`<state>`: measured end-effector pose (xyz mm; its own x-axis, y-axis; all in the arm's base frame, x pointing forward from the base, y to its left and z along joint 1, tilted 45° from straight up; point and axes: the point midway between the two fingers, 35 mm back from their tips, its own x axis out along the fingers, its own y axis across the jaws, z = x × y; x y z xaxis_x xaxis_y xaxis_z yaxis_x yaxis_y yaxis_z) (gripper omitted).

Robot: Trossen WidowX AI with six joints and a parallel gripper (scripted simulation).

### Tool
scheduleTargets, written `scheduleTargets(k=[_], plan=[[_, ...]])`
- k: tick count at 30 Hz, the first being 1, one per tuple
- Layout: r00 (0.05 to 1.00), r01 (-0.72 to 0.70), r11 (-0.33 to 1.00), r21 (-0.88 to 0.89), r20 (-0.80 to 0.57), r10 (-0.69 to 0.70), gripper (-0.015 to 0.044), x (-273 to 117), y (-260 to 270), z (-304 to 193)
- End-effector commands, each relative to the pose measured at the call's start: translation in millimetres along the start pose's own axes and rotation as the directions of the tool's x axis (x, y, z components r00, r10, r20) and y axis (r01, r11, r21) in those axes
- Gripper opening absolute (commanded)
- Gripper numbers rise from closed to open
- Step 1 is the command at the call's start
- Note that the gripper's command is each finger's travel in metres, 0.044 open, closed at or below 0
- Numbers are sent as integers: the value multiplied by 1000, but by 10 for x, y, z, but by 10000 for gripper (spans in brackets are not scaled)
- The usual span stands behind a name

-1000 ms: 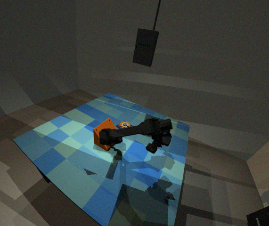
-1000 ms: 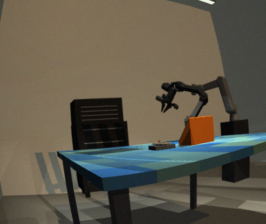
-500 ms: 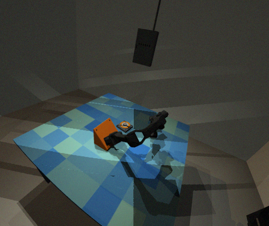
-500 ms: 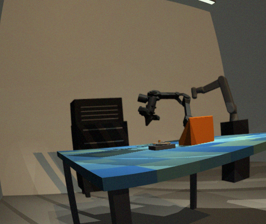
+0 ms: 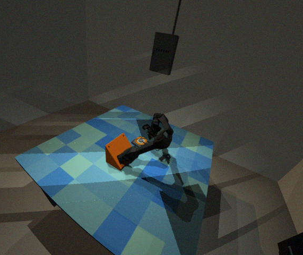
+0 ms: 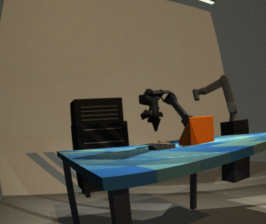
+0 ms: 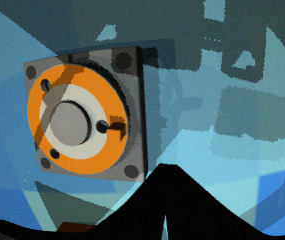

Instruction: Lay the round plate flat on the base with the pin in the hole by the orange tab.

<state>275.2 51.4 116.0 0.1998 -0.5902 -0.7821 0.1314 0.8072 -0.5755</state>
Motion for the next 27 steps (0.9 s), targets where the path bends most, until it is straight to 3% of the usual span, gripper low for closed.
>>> scheduleTargets(k=[1, 5, 19, 27], plan=[[996, 80, 975, -206, -32, -89, 0, 140, 326, -209], [991, 115, 950, -292, -37, -131, 0, 198, 439, -277], [990, 117, 950, -291, -36, -133, 0, 666, 368, -275], [990, 117, 950, -291, -36, -133, 0, 673, 356, -220]])
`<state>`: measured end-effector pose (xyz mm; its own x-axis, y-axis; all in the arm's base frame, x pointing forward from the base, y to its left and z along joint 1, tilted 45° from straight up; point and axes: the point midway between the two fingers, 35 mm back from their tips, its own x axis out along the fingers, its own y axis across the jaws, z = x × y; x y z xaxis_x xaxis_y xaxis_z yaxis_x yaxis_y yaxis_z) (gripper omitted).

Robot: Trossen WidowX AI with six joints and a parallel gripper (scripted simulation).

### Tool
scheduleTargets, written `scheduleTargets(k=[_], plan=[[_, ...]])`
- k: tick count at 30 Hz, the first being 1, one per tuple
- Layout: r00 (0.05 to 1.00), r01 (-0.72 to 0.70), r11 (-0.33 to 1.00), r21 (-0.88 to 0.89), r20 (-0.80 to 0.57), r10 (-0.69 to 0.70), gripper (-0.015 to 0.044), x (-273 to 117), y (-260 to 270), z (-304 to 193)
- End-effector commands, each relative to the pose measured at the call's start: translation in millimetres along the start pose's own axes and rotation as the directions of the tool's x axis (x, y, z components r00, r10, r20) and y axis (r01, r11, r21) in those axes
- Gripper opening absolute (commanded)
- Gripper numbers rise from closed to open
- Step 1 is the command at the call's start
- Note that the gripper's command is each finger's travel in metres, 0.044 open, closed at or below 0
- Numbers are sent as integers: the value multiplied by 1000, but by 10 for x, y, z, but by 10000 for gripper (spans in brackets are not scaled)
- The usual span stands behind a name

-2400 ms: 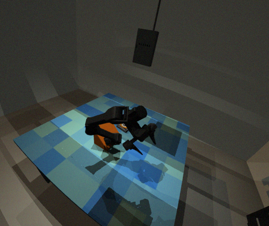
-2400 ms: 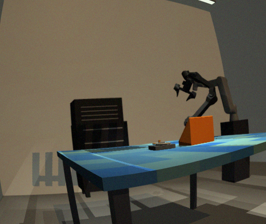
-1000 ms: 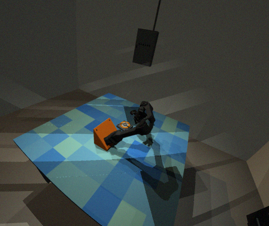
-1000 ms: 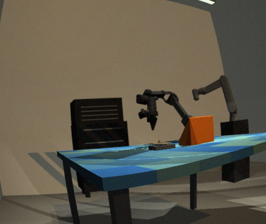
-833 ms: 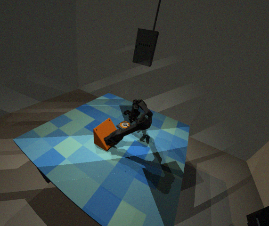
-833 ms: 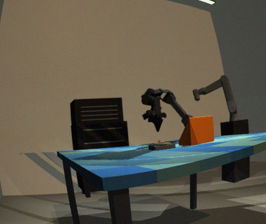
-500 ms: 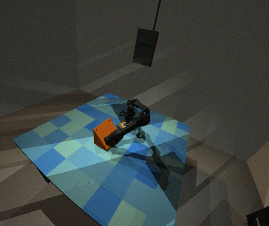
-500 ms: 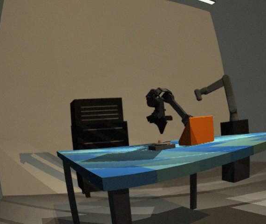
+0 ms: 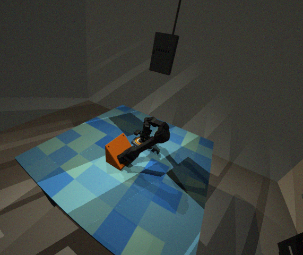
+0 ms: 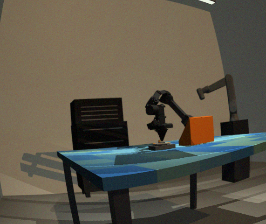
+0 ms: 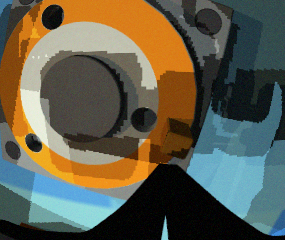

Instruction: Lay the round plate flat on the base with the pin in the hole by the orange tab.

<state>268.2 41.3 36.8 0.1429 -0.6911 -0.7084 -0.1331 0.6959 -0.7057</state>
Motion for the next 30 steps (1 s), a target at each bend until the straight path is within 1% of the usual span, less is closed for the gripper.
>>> scheduleTargets(k=[1, 30], plan=[[1000, 2, 1000, -1, 2, -2, 0, 7, -29, 50], [1000, 3, 1000, 0, 4, -3, 0, 7, -73, 427]])
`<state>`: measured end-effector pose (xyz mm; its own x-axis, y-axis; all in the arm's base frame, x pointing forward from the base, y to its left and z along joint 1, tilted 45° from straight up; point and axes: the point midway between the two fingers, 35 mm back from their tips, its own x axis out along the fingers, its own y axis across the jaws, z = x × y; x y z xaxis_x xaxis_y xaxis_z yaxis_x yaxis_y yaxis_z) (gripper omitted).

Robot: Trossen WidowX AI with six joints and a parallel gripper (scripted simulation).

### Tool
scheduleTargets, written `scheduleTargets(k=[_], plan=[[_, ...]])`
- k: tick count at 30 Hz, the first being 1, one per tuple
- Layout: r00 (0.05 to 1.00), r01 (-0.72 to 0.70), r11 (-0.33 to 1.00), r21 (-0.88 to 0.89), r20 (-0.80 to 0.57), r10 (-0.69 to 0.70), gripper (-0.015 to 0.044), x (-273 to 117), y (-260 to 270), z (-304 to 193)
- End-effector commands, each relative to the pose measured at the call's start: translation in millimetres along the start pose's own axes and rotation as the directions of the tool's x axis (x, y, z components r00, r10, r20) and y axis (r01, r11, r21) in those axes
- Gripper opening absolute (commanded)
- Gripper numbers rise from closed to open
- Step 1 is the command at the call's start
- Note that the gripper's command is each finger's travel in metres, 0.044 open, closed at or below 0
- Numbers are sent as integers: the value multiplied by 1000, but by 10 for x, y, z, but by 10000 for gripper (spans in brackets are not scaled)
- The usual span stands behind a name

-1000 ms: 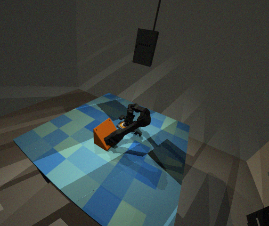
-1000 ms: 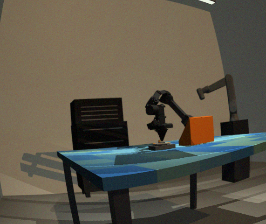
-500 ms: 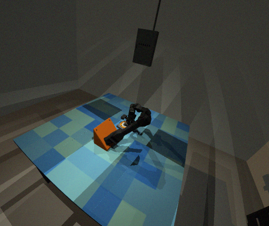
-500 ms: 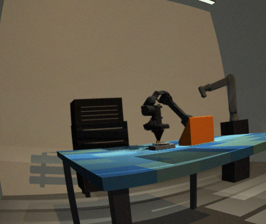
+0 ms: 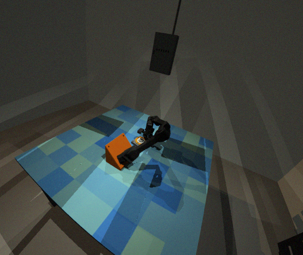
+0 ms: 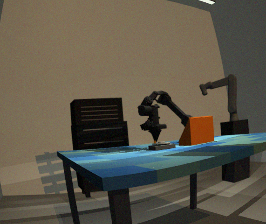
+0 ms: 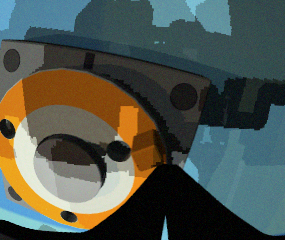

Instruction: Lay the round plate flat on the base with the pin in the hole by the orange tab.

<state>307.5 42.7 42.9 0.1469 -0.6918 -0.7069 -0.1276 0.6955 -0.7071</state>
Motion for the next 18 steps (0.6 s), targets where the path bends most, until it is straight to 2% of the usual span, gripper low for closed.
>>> scheduleTargets(k=[1, 18], plan=[[1000, 0, 1000, -5, 0, 0, 0, 3, 17, 50], [1000, 0, 1000, -5, 1, 0, 0, -26, 124, 238]])
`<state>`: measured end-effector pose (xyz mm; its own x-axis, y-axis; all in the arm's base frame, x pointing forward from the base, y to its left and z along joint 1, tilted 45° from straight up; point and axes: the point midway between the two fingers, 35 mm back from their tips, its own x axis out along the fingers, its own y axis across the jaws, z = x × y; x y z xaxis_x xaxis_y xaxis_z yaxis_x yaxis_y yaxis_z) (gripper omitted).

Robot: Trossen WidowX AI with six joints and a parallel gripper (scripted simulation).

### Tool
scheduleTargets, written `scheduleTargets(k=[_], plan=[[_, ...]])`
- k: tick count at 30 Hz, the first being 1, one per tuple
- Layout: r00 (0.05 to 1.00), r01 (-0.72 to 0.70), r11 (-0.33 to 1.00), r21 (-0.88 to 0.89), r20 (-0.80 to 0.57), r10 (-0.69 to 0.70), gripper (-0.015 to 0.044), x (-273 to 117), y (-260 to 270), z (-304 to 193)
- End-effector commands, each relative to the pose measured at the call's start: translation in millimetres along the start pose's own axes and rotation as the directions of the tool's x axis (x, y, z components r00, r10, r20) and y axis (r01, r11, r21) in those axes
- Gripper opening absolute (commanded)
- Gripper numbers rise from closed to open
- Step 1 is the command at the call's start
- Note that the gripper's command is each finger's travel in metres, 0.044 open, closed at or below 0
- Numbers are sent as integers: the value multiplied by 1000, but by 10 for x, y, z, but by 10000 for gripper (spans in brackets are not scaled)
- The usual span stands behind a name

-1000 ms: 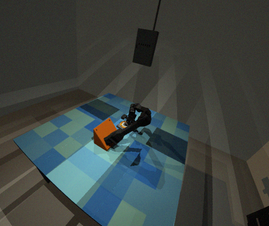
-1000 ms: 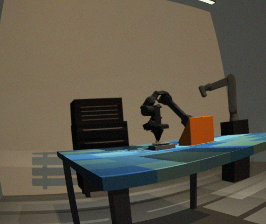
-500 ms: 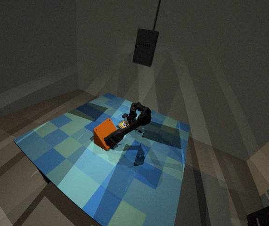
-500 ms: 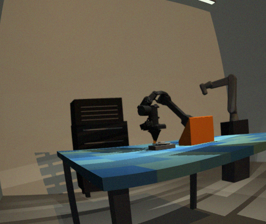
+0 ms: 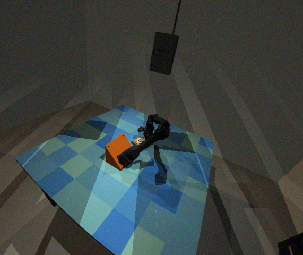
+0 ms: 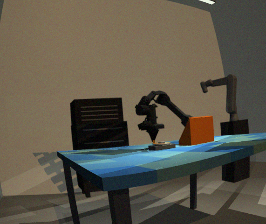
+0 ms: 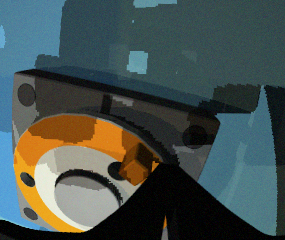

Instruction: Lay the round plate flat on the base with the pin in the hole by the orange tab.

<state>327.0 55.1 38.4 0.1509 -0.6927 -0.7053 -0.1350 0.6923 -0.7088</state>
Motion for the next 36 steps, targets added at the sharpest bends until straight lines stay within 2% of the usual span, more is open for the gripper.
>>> scheduleTargets(k=[1, 28, 36], plan=[[1000, -2, 1000, 3, -3, 2, 0, -3, 39, 33], [1000, -3, 1000, 4, -2, 3, 0, -4, 225, 164], [1000, -5, 1000, 4, -3, 5, 0, -341, 219, 166]])
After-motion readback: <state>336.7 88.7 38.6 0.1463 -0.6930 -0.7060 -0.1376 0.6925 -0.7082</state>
